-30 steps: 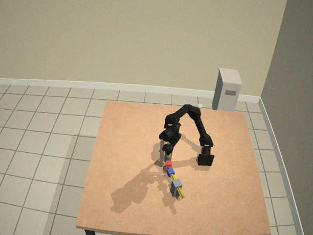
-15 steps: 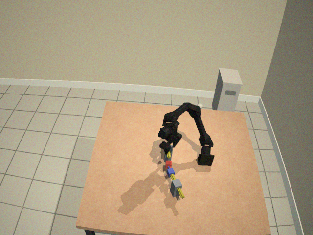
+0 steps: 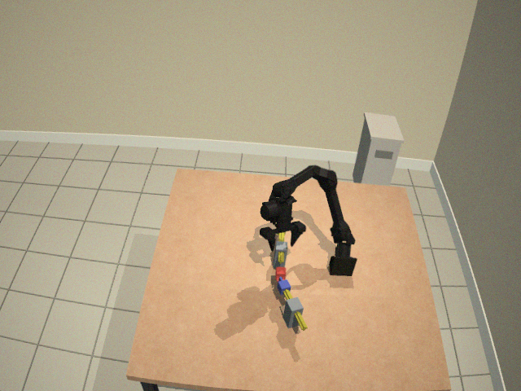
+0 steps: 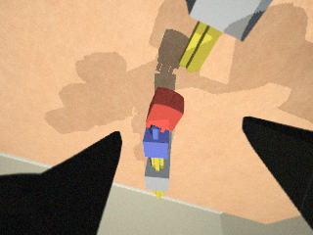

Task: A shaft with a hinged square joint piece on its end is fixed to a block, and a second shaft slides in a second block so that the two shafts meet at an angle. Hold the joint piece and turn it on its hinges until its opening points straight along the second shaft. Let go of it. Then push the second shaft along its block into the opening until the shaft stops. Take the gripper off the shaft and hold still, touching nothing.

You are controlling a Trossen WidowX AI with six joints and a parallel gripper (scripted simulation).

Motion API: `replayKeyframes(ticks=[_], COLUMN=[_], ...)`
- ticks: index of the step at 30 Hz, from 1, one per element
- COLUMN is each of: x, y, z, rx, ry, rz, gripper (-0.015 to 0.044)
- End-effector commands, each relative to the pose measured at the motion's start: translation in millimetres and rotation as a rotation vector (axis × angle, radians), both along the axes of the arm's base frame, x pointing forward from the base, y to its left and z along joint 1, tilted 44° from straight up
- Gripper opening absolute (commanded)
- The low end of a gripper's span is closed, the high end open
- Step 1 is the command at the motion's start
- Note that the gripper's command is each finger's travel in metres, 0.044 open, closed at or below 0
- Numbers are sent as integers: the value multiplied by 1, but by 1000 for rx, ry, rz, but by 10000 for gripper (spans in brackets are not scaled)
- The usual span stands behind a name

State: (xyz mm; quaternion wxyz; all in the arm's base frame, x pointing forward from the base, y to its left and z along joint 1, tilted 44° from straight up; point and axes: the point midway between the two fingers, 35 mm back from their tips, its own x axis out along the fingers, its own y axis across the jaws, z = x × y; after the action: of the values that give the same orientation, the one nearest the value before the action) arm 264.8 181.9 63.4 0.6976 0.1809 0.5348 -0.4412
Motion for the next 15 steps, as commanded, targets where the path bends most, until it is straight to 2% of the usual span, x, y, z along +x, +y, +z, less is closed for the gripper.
replayKeyframes(ticks=[1, 15], x=[0, 0], y=[-10, -42], z=[3, 8], rx=[55, 218], ry=[-46, -179], rz=[-109, -469], gripper=[440, 440])
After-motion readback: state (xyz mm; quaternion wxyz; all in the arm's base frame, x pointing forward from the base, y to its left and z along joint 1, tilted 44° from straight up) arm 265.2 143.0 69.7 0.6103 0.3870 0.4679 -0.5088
